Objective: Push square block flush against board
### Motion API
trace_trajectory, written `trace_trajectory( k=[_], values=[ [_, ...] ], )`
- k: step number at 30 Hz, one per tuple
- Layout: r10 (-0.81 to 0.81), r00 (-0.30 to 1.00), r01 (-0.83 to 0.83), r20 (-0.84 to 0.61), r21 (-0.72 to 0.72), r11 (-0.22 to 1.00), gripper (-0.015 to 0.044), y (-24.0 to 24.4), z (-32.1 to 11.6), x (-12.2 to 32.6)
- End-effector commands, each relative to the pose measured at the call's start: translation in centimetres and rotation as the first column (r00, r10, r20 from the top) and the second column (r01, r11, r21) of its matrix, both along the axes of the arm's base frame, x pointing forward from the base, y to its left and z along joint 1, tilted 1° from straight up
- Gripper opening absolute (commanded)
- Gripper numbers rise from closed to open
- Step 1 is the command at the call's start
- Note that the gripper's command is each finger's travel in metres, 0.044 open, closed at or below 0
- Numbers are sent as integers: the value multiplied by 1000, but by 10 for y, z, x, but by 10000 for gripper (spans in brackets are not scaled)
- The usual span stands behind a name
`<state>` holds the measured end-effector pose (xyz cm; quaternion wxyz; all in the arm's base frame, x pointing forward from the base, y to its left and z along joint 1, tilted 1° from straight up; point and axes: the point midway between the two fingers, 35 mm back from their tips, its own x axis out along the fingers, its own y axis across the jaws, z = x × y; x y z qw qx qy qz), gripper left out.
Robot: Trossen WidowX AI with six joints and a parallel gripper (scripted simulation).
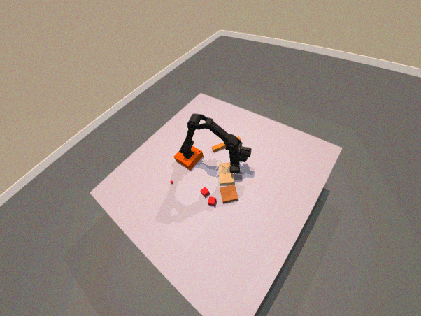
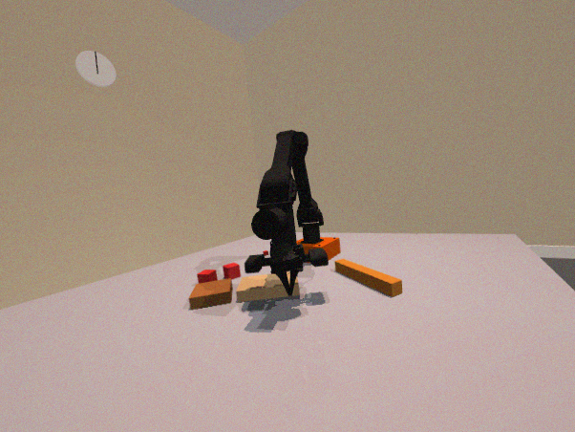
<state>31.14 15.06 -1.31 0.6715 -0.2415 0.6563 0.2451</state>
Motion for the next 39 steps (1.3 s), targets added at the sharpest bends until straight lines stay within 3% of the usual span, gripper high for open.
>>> trace_trajectory(
  k=[1, 26, 39],
  values=[
    [2, 1000, -2, -5, -5, 1000, 0, -6, -1, -6],
    [2, 1000, -2, -7, -7, 1000, 0, -37, -2, -32],
    [2, 1000, -2, -6, -7, 1000, 0, -26, -1, -19]
  ],
)
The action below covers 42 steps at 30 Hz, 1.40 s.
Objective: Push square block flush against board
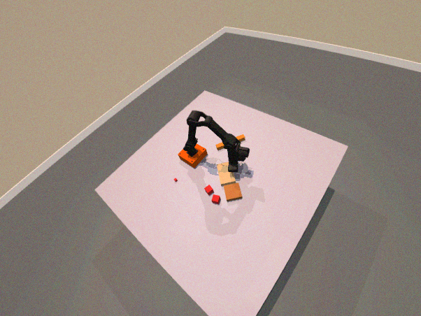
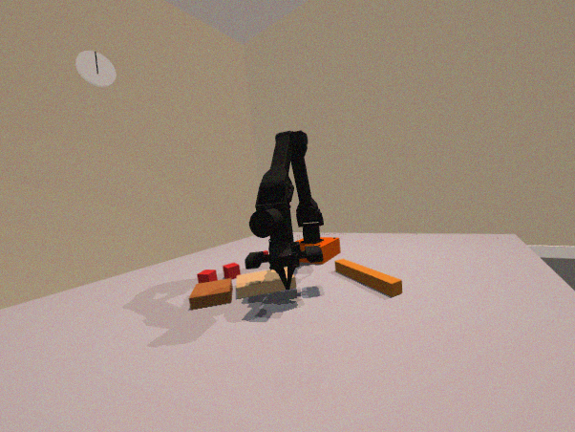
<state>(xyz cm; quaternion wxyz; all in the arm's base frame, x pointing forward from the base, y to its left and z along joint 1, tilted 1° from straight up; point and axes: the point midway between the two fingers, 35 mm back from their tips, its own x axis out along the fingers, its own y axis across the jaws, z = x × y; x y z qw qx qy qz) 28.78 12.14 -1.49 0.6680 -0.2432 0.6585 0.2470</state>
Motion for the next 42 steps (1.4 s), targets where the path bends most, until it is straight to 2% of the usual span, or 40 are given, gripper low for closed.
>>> trace_trajectory(
  k=[1, 24, 29, 36, 42],
  values=[
    [-4, 1000, 4, 2, -4, 1000, 0, 4, 0, 6],
    [-4, 1000, 4, 4, -1, 1000, 0, 29, 0, 32],
    [-4, 1000, 4, 4, -1, 1000, 0, 26, 51, 28],
    [4, 1000, -4, 17, 8, 1000, 0, 25, 53, 31],
    [112, 994, -112, 10, -10, 994, 0, -71, 57, 7]
  ],
)
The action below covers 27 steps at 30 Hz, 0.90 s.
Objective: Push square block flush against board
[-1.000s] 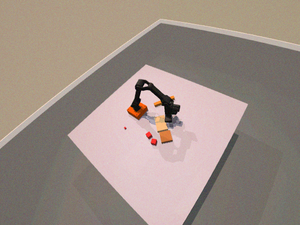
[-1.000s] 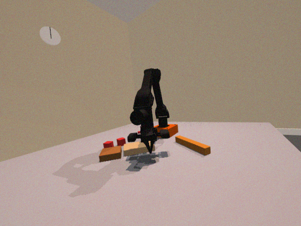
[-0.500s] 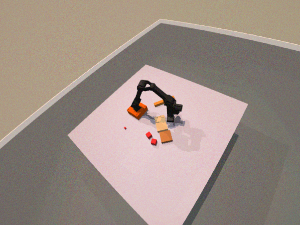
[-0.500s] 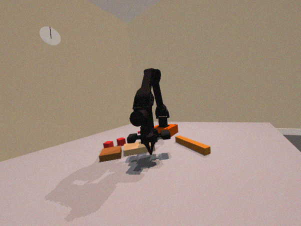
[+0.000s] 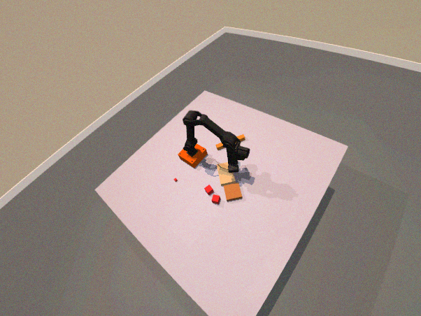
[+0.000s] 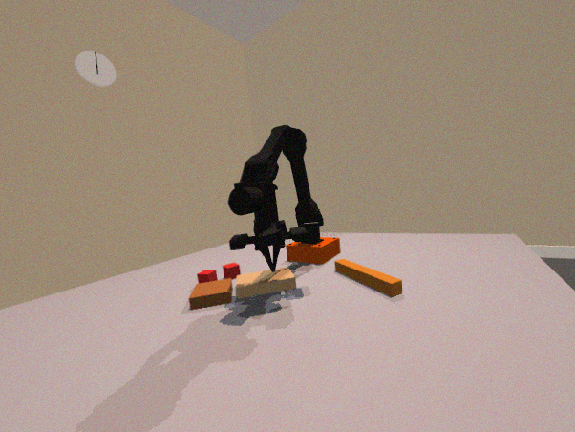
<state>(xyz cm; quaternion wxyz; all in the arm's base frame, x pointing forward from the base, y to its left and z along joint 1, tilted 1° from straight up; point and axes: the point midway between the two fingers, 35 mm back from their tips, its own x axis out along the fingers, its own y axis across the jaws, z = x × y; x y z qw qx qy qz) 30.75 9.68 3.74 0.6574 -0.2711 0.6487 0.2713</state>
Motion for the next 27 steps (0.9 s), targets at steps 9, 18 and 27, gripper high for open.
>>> trace_trajectory(
  k=[9, 18, 27],
  values=[
    [145, 989, -145, -4, -14, 989, 0, -121, 0, -64],
    [145, 989, -145, -4, -14, 989, 0, -122, -56, -64],
    [145, 989, -145, -4, -14, 989, 0, -119, -55, -62]
  ],
)
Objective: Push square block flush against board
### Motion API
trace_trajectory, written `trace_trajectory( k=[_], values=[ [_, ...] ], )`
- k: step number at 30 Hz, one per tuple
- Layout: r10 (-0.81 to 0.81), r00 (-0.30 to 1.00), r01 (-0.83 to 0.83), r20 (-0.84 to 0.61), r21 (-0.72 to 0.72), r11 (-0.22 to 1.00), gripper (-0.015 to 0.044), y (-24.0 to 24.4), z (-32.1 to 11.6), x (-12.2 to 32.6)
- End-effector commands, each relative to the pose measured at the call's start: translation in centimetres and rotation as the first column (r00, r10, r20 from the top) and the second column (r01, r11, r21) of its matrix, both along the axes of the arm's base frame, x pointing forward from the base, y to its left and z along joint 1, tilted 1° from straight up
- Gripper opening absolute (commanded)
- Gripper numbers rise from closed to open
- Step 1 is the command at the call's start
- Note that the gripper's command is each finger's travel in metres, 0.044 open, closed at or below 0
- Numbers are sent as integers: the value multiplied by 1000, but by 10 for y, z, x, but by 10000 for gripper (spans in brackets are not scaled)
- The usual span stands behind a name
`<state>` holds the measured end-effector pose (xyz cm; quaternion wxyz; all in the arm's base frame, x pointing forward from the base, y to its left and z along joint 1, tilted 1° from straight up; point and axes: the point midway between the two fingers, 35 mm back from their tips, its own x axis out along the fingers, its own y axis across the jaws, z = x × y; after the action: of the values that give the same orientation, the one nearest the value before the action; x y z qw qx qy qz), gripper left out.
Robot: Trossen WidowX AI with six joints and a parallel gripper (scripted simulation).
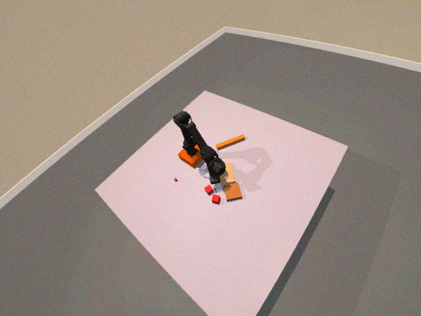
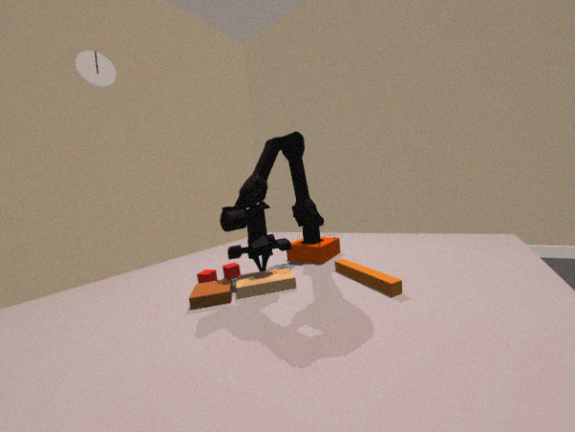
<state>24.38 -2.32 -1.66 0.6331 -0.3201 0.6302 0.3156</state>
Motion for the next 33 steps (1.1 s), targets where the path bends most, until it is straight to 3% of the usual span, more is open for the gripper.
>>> trace_trajectory(
  k=[1, 23, 33],
  values=[
    [0, 1000, 0, 2, -4, 1000, 0, 2, -1, 3],
    [0, 1000, 0, 4, -1, 1000, 0, 31, -1, 24],
    [0, 1000, 0, 3, -2, 1000, 0, 21, -1, 18]
  ],
)
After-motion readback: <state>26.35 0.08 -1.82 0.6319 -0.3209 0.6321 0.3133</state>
